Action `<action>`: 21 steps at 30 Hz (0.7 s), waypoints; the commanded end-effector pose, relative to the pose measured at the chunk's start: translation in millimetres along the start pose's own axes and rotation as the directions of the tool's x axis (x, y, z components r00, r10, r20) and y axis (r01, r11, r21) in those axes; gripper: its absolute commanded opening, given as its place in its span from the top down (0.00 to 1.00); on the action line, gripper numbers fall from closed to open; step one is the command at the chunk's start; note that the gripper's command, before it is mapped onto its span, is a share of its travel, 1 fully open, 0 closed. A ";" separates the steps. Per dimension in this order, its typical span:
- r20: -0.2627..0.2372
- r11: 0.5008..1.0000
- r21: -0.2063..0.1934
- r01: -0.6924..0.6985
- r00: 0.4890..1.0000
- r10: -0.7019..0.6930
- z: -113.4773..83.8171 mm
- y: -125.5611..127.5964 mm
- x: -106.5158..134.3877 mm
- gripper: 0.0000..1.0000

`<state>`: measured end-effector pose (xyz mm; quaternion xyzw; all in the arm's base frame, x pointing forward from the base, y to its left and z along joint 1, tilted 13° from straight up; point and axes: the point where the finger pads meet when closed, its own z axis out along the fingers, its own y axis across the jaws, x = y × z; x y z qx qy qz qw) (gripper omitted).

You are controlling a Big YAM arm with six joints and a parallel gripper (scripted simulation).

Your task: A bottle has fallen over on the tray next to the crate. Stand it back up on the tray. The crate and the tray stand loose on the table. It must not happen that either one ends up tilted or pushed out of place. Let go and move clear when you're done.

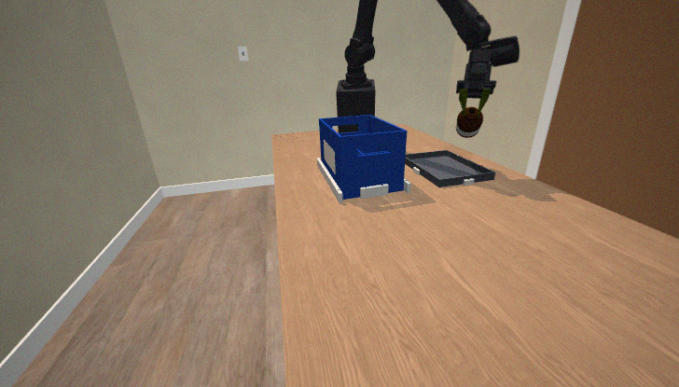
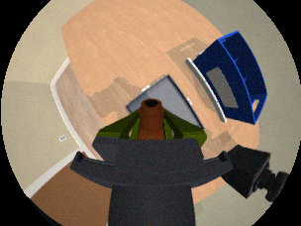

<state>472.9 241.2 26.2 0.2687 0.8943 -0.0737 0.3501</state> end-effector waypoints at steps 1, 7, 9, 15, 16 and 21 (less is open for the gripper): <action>0.030 0.996 -0.067 -0.050 0.998 0.052 -21.2 21.5 -20.6 1.00; 0.030 0.996 -0.067 -0.050 0.998 0.052 -21.2 21.5 -20.6 1.00; 0.030 0.996 -0.067 -0.050 0.998 0.052 -21.2 21.5 -20.6 1.00; 0.030 0.996 -0.067 -0.050 0.998 0.052 -21.2 21.4 -20.4 1.00; 0.031 0.997 -0.067 -0.049 0.998 0.051 -21.2 21.2 -20.1 1.00; 0.035 0.997 -0.063 -0.037 0.999 0.040 -20.8 18.1 -15.1 1.00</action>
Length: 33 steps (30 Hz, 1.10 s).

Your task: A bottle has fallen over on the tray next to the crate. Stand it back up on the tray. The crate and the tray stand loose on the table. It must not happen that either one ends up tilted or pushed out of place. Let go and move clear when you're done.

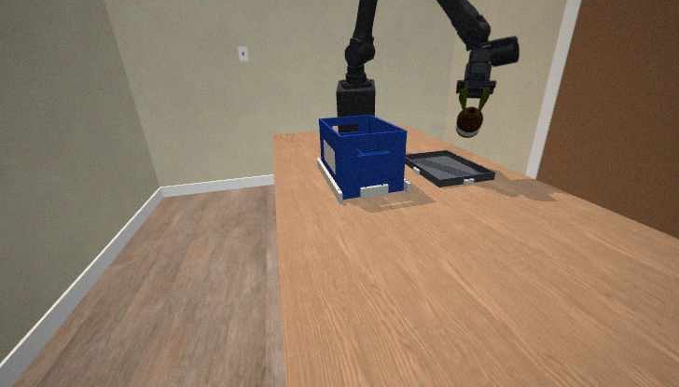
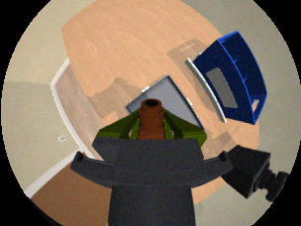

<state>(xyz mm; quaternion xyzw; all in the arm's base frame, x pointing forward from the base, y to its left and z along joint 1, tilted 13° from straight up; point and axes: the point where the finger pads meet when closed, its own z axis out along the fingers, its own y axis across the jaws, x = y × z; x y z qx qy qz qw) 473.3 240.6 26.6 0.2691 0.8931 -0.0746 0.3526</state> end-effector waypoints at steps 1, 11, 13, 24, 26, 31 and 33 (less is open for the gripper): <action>0.032 0.997 -0.064 -0.036 0.999 0.038 -20.9 18.8 -14.7 1.00; 0.070 0.998 -0.062 -0.022 0.997 0.027 -20.4 17.9 -13.6 1.00; 0.086 0.997 -0.069 -0.026 0.996 0.032 -22.0 21.9 -16.5 1.00; 0.153 0.995 -0.086 -0.043 0.987 0.056 -26.3 31.9 -23.1 1.00; 0.158 0.998 -0.064 -0.024 0.987 0.034 -19.2 23.4 -13.3 1.00; 0.175 0.999 -0.047 -0.010 0.984 0.018 -12.9 17.2 -4.7 1.00; 0.184 0.998 -0.059 -0.023 0.982 0.033 -19.3 18.7 -10.8 1.00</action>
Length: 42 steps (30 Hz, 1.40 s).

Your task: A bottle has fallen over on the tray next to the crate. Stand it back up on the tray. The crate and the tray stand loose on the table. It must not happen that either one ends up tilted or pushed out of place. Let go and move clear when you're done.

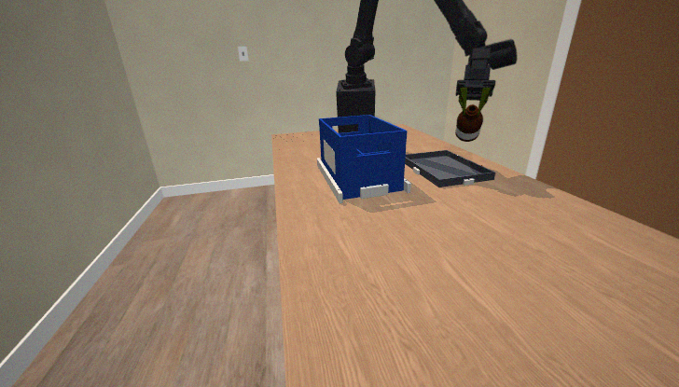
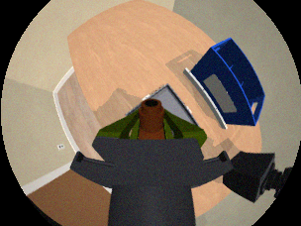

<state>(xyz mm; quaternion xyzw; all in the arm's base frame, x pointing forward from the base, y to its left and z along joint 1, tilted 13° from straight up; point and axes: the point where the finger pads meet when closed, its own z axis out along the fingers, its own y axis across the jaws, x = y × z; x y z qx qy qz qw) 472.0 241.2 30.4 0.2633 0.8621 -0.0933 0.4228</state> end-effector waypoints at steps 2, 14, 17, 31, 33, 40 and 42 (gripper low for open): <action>0.033 0.998 -0.056 -0.033 0.999 0.035 -16.0 20.0 -14.5 1.00; 0.035 0.998 -0.050 -0.033 0.999 0.035 -13.5 17.6 -13.4 1.00; 0.035 0.998 -0.050 -0.033 0.999 0.035 -13.5 17.6 -13.4 1.00; 0.035 0.998 -0.050 -0.033 0.999 0.035 -13.5 17.6 -13.4 1.00; 0.035 0.998 -0.050 -0.033 0.999 0.035 -13.5 17.6 -13.4 1.00; 0.035 0.998 -0.050 -0.033 0.999 0.035 -13.5 17.6 -13.4 1.00; 0.035 0.998 -0.050 -0.033 0.999 0.035 -13.5 17.6 -13.4 1.00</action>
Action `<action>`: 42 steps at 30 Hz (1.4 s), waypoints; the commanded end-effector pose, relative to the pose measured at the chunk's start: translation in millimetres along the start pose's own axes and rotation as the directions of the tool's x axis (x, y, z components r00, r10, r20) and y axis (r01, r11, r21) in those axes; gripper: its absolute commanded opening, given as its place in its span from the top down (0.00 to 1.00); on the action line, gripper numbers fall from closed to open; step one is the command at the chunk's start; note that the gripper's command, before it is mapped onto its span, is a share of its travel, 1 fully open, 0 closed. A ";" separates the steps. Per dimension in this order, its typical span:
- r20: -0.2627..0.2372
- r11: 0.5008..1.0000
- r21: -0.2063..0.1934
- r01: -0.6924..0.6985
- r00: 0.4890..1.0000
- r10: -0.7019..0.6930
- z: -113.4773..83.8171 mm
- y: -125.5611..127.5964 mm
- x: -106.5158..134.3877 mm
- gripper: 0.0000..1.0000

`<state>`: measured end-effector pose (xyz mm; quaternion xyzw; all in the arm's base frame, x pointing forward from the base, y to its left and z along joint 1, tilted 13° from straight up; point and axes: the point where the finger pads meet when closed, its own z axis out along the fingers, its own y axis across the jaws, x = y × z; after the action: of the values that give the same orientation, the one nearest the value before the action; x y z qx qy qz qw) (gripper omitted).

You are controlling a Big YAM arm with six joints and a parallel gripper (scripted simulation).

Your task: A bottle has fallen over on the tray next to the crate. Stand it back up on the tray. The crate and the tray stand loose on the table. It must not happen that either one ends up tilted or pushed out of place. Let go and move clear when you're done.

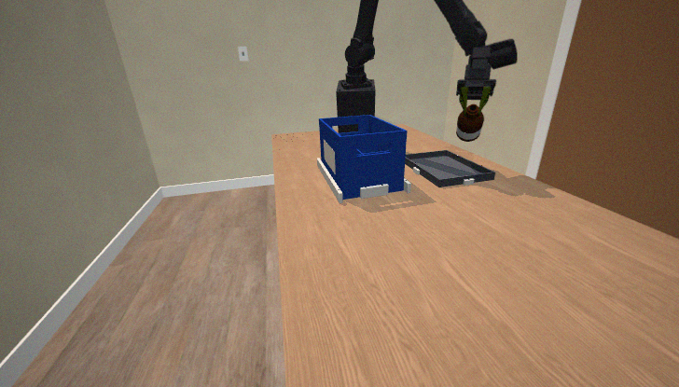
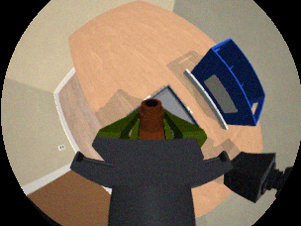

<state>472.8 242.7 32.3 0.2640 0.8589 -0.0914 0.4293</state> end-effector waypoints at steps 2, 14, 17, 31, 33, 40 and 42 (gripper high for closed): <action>0.023 0.999 -0.044 -0.027 0.999 0.028 -12.0 15.9 -12.2 1.00; 0.037 1.000 -0.031 0.000 0.999 0.001 -6.8 10.9 -0.6 1.00; 0.054 0.997 -0.061 -0.036 0.998 0.040 -15.6 26.4 -18.2 1.00; 0.130 1.000 -0.019 0.015 0.992 -0.012 -3.0 6.3 6.5 1.00; 0.130 1.000 -0.019 0.015 0.992 -0.012 -3.0 6.3 6.5 1.00; 0.171 1.000 -0.028 0.002 0.985 0.003 -7.3 9.6 0.6 1.00; 0.179 0.999 -0.032 -0.004 0.984 0.010 -7.8 13.5 -1.3 1.00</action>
<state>471.7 241.7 31.9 0.2550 0.8223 -0.1140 0.4957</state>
